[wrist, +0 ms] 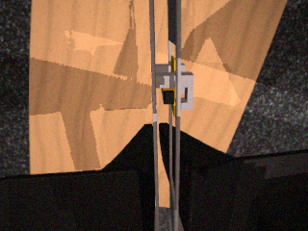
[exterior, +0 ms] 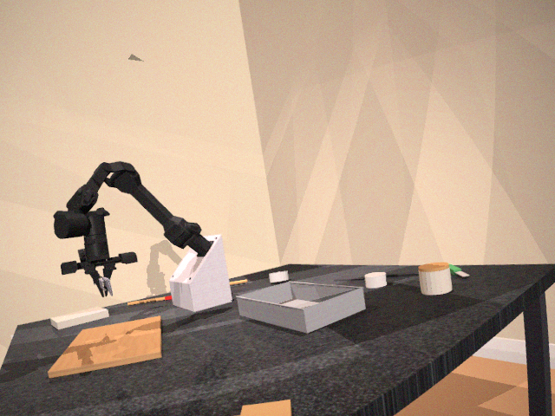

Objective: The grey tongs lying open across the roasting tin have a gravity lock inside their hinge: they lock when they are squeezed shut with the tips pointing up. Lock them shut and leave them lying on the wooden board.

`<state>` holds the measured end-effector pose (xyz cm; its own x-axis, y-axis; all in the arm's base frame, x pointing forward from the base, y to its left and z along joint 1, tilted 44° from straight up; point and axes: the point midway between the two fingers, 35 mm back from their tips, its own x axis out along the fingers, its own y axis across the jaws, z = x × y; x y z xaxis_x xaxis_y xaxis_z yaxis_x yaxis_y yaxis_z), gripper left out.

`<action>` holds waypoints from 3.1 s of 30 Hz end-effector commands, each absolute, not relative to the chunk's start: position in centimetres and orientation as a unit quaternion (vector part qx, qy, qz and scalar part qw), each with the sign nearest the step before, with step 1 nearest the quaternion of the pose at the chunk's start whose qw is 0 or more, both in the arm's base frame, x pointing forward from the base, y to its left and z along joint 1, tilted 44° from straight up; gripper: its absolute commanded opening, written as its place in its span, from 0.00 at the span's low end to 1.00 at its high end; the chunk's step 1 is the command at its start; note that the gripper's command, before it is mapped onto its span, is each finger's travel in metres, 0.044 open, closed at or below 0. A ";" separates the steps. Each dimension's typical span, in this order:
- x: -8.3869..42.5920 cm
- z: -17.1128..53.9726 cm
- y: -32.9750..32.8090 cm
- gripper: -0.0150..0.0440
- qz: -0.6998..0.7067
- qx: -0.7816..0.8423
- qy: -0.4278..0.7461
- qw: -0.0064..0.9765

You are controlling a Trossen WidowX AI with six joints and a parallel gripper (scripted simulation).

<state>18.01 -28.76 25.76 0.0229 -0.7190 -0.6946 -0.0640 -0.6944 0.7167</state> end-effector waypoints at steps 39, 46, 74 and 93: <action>17.9 20.5 -33.6 0.00 -0.638 0.665 -0.288 0.261; 17.8 19.7 -34.3 0.00 -0.638 0.665 -0.289 0.261; 17.7 20.1 -34.3 1.00 -0.636 0.665 -0.293 0.260; 3.0 29.8 -28.3 1.00 -0.641 0.660 -0.289 0.265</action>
